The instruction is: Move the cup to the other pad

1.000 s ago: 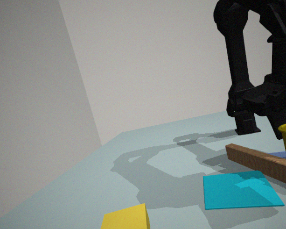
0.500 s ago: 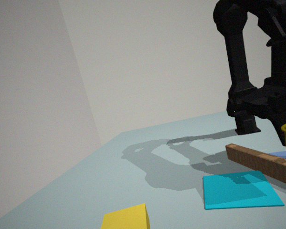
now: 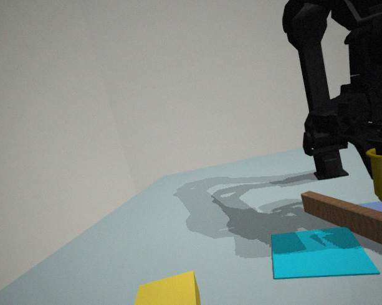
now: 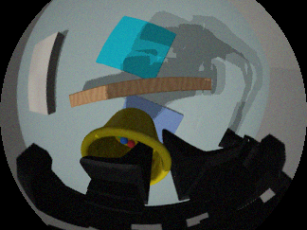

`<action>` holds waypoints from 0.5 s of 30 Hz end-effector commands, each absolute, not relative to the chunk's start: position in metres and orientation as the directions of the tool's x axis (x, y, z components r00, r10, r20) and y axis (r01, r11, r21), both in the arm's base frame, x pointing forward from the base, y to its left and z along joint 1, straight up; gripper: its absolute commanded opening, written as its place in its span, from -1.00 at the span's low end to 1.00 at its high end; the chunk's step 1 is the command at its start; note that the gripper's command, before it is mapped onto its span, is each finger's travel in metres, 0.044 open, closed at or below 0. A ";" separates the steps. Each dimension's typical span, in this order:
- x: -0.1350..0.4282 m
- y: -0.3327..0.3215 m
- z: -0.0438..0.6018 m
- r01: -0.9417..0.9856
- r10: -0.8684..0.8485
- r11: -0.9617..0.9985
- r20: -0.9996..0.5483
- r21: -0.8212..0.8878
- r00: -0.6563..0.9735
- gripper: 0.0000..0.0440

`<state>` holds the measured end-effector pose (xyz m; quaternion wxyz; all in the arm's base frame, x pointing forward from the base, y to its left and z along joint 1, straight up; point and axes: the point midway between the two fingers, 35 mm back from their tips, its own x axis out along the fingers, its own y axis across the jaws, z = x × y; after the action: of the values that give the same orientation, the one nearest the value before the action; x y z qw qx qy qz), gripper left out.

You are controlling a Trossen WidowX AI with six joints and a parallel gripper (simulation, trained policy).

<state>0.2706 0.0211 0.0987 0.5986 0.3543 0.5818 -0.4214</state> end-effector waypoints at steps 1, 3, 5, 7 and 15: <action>0.274 0.017 0.108 0.931 -0.082 0.362 -0.996 -0.044 -0.015 -0.95; 0.277 0.014 0.113 0.937 -0.081 0.347 -0.997 -0.032 -0.004 -0.94; 0.279 0.011 0.117 0.943 -0.080 0.332 -0.997 -0.021 0.006 -0.94; 0.282 0.007 0.121 0.948 -0.079 0.317 -0.997 -0.009 0.017 -0.94; 0.295 -0.013 0.131 0.966 -0.083 0.254 -0.994 0.046 0.069 -0.98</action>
<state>0.2893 -0.0055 0.1272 0.5960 0.4105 0.5338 -0.4374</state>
